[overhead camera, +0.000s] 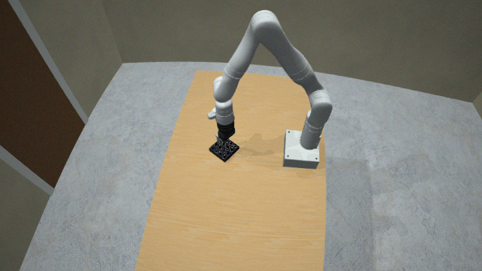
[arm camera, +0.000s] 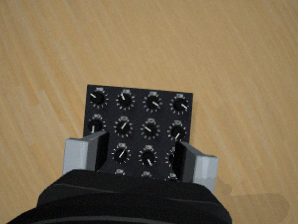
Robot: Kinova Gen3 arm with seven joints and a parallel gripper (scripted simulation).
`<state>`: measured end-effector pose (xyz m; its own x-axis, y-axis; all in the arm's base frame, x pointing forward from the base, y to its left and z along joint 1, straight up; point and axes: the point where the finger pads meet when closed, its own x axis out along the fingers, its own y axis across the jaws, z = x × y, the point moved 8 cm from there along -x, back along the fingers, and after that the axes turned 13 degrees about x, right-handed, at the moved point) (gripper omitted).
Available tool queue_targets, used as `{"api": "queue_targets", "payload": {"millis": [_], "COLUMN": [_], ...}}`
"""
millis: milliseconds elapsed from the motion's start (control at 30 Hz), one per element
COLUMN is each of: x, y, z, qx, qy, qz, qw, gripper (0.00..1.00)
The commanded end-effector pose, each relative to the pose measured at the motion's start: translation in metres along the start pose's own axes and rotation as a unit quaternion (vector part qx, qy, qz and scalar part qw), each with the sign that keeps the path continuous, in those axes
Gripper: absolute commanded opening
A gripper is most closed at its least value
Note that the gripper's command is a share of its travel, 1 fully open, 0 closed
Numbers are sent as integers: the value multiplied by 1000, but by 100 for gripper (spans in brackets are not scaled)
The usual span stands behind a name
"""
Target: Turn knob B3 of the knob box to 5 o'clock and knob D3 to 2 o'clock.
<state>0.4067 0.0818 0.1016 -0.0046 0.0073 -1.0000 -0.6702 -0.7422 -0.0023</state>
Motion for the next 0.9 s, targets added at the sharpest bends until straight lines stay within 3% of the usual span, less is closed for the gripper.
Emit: {"api": "queue_targets", "payload": {"millis": [0, 867], "x": [0, 6], "y": [-1, -4], "z": [1, 11], "qx": [-1, 20], "qy": [0, 1], "qz": [0, -1], "qw": [1000, 1000], "gripper": [100, 100]}}
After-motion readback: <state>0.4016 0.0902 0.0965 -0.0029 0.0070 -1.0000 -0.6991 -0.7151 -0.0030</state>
